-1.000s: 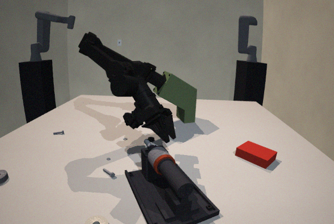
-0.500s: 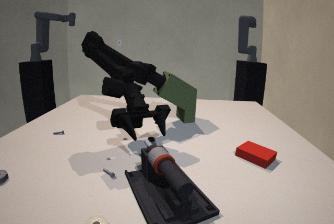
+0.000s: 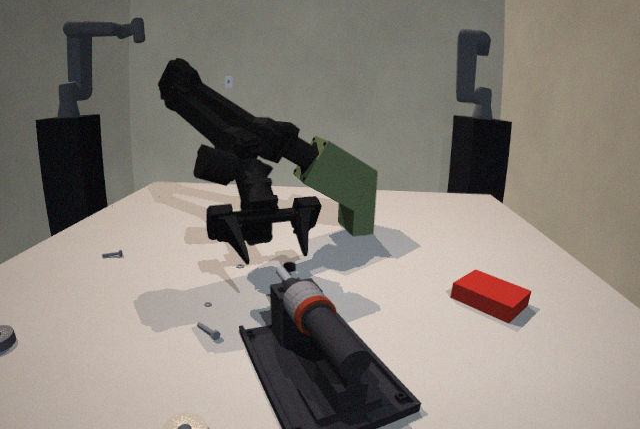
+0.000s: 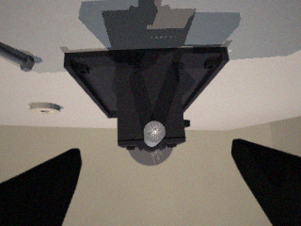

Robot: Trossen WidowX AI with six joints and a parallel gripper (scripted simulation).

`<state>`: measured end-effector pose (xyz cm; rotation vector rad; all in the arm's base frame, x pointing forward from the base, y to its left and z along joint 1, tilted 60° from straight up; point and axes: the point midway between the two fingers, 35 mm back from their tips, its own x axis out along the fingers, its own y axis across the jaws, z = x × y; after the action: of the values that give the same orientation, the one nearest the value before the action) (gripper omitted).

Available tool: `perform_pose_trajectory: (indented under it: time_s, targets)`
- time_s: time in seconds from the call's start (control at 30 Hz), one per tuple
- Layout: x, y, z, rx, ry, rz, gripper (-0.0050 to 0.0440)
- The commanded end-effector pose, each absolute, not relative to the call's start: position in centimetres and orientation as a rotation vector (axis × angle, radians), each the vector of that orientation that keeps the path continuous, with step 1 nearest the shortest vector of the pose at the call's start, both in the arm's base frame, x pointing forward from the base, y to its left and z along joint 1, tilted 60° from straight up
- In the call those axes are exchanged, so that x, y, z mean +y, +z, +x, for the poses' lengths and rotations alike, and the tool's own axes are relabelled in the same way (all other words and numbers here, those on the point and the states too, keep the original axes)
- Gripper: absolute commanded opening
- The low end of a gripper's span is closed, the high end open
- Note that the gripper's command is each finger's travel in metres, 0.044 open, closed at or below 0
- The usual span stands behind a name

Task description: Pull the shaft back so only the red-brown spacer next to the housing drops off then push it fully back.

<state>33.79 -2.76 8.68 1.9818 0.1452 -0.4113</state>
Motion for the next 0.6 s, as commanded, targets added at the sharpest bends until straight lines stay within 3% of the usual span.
perform_pose_trajectory:
  time_s: [0.0, 0.57]
  targets:
    - [-2.77, 8.68, 33.74, 0.145, -0.410, 1.986, 0.0440]
    - [-2.80, 8.58, 34.25, 0.145, -0.409, 1.986, 0.0440]
